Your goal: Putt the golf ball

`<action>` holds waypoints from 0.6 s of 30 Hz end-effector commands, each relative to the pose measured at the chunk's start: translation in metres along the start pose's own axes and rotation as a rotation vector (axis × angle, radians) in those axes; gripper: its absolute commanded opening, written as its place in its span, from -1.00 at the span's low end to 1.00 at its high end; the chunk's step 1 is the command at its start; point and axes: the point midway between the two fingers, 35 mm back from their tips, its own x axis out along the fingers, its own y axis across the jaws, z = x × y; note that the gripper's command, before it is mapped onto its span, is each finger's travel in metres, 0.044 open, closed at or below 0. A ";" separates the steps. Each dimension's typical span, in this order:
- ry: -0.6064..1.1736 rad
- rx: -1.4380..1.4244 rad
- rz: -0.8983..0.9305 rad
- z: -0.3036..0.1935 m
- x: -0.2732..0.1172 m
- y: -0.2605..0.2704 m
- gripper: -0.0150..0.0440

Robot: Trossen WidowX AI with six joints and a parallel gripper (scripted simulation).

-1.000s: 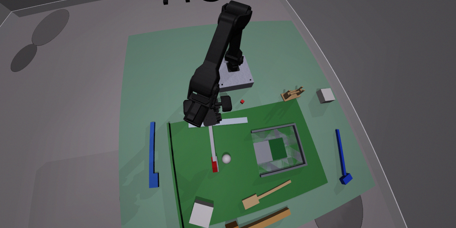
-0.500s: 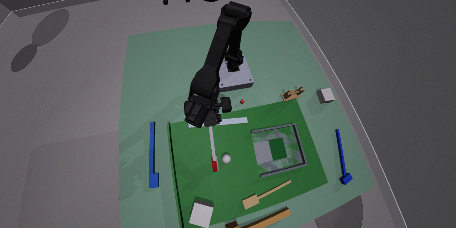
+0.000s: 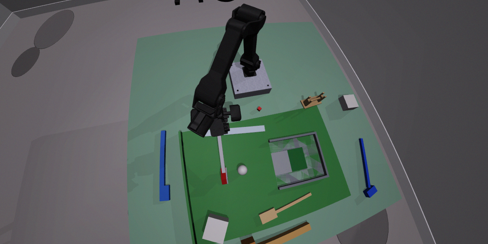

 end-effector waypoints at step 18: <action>-0.003 -0.002 0.003 0.008 -0.002 0.093 -0.49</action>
